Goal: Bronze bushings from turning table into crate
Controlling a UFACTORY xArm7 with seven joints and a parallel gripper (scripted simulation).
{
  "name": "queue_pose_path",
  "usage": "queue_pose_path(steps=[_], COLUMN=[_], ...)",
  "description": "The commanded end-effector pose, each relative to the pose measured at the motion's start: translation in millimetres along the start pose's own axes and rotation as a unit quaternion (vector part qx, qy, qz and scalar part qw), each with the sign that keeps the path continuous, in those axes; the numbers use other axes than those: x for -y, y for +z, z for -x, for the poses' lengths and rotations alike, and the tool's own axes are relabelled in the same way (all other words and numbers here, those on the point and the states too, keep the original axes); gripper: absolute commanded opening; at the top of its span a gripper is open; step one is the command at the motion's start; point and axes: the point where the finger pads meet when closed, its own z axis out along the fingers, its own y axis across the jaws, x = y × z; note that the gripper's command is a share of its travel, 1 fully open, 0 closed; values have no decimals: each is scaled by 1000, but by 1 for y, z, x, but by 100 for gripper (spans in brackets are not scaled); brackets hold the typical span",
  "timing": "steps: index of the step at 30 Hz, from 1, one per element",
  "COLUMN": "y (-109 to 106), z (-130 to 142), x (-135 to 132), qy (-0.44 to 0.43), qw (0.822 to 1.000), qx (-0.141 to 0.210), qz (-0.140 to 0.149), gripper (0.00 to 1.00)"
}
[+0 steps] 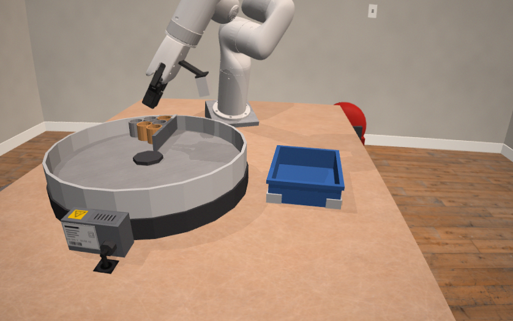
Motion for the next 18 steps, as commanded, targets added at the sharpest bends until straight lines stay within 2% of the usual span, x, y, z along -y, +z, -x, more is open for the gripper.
queue_pose_path(steps=[1,7,18], y=[7,13,14], z=[-1,-7,-8], x=[-7,-11,-11], qy=[12,12,12], qw=[998,996,996], qx=[59,89,93], qz=[-7,-9,-9], gripper=[10,10,10])
